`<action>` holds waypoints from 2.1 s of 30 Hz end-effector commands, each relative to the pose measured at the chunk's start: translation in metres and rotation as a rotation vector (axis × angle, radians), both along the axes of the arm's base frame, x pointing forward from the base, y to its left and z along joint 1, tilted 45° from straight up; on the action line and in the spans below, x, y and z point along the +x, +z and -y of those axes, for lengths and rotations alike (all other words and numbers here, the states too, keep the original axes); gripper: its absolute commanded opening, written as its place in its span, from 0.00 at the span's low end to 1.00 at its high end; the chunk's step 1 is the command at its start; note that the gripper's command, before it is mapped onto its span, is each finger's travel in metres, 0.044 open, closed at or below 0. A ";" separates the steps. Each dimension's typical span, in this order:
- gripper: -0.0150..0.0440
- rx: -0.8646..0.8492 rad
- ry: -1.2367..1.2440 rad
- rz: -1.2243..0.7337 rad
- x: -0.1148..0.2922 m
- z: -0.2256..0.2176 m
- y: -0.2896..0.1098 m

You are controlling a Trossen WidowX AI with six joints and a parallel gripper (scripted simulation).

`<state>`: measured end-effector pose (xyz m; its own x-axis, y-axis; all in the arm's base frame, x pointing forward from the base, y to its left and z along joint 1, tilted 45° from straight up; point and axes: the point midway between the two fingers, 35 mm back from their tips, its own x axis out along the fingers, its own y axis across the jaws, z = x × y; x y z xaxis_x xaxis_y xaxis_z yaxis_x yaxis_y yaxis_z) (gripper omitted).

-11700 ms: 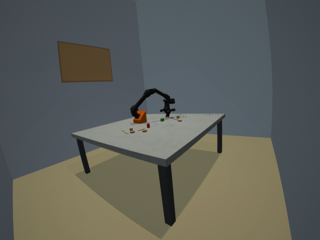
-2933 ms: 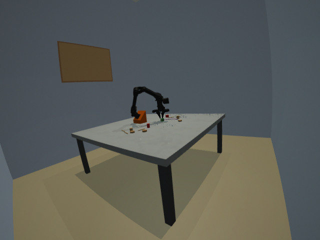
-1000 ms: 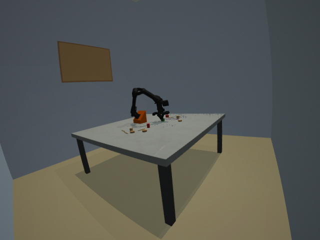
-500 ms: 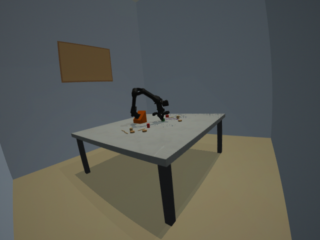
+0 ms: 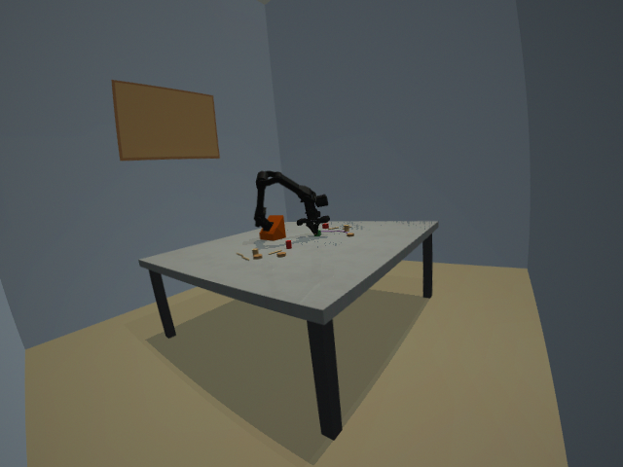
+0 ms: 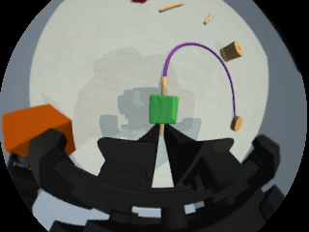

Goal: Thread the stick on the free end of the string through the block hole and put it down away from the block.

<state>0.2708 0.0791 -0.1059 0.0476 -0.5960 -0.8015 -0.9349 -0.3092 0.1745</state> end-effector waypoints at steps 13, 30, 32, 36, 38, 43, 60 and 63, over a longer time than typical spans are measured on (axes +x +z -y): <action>0.25 0.001 0.002 0.015 0.004 0.016 0.010; 0.25 0.008 0.016 0.029 0.010 0.030 0.024; 0.25 0.009 0.018 0.031 0.011 0.031 0.026; 0.25 0.010 0.021 0.034 0.013 0.035 0.029; 0.25 0.009 0.023 0.036 0.014 0.036 0.031; 0.25 0.009 0.026 0.042 0.016 0.040 0.035; 0.25 0.018 0.040 0.057 0.023 0.055 0.050; 0.25 0.019 0.042 0.060 0.024 0.058 0.052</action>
